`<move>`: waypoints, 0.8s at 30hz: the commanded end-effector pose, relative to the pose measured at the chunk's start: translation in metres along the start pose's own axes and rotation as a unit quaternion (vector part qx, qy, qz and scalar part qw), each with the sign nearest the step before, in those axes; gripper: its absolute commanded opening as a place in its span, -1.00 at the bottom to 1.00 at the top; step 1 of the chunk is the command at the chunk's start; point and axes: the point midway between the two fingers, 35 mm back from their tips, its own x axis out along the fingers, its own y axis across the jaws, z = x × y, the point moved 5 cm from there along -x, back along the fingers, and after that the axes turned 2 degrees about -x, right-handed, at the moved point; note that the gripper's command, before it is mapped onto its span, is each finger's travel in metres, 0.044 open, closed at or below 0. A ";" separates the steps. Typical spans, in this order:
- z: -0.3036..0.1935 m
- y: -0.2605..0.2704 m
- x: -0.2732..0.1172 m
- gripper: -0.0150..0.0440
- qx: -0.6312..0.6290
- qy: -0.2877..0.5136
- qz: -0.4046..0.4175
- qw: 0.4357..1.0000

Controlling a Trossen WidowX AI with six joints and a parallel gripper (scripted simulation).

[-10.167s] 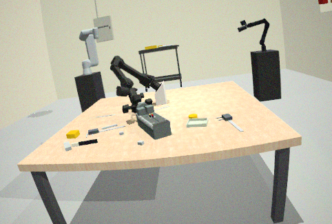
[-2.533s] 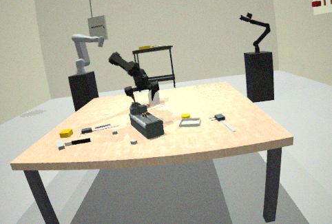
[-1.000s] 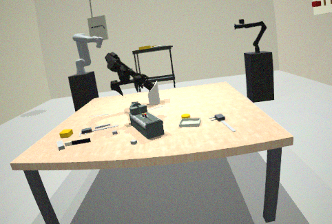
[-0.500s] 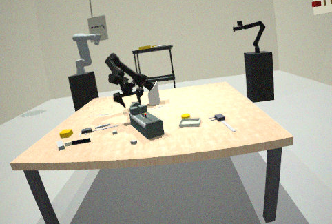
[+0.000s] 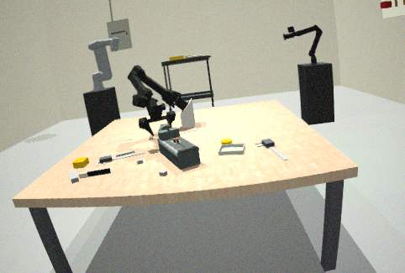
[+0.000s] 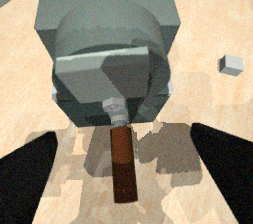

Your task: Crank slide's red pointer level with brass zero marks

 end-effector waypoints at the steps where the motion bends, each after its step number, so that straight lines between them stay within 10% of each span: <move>1: -0.005 0.002 0.006 1.00 -0.004 -0.002 0.003 1.000; 24: -0.030 0.003 0.028 0.91 -0.005 -0.001 0.002 1.000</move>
